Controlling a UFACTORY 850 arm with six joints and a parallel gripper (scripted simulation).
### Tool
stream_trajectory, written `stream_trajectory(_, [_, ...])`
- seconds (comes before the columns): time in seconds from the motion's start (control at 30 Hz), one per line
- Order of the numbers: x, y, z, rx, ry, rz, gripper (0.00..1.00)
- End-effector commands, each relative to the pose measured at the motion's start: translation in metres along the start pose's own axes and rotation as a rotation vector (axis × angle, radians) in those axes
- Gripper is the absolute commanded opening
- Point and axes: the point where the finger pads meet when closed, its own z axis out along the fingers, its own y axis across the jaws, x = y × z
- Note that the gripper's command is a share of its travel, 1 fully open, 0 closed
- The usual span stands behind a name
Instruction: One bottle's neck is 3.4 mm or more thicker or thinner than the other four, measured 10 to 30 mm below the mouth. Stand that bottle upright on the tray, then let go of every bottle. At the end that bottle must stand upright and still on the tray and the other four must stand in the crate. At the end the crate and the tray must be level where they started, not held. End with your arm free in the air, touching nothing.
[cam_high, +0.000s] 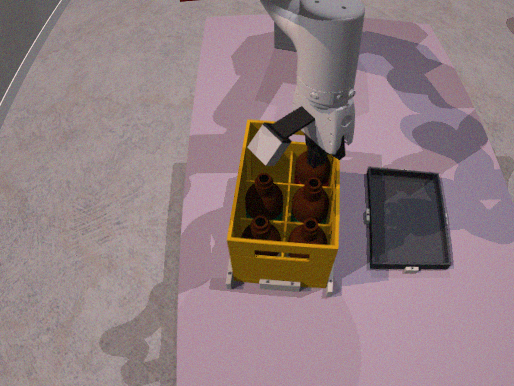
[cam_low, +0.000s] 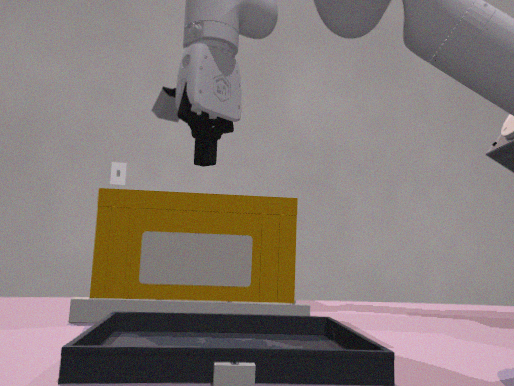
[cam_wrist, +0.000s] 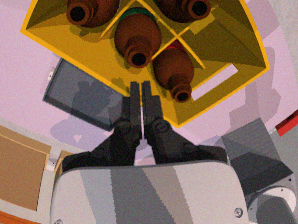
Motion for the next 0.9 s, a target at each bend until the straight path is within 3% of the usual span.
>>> stream_trajectory(0.0, [0.0003, -0.0003, -0.0002, 0.001, 0.0, 0.0, 0.0])
stream_trajectory(0.87, [0.0067, -0.0003, 0.0008, -0.004, -0.002, 0.001, 0.0])
